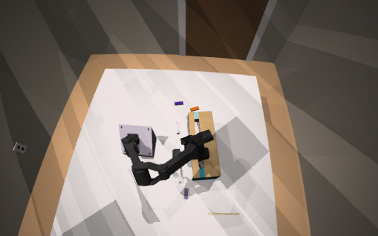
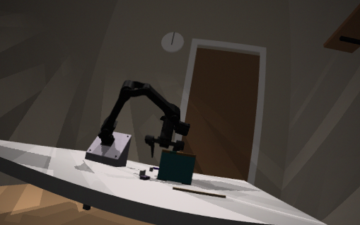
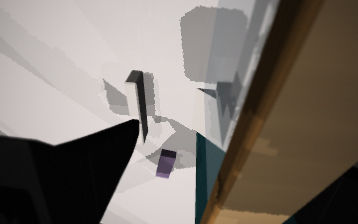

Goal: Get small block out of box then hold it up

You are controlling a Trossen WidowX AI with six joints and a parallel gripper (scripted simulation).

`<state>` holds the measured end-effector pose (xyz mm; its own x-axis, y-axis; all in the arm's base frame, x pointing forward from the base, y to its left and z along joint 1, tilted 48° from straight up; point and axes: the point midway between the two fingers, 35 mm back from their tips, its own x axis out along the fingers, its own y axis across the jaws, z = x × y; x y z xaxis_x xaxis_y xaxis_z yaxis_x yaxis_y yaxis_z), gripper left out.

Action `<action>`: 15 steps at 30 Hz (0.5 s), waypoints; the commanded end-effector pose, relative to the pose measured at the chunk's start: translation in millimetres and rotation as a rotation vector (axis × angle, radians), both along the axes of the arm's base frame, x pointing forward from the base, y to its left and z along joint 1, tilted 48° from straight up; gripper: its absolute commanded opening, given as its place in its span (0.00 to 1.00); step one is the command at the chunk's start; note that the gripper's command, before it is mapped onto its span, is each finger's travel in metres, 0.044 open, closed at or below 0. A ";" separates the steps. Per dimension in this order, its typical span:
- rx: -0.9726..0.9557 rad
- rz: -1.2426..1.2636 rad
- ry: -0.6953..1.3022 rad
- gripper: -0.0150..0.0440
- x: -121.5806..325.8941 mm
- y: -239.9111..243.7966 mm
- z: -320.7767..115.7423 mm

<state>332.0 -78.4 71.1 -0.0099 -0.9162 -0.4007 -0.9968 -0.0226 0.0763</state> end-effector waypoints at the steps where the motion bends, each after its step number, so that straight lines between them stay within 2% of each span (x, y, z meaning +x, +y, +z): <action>1: -0.005 0.005 -0.005 0.93 1.3 -5.2 7.7; 12: -0.006 0.005 -0.005 0.93 2.8 -17.3 21.0; 15: -0.001 0.005 -0.004 0.93 4.1 -7.2 27.3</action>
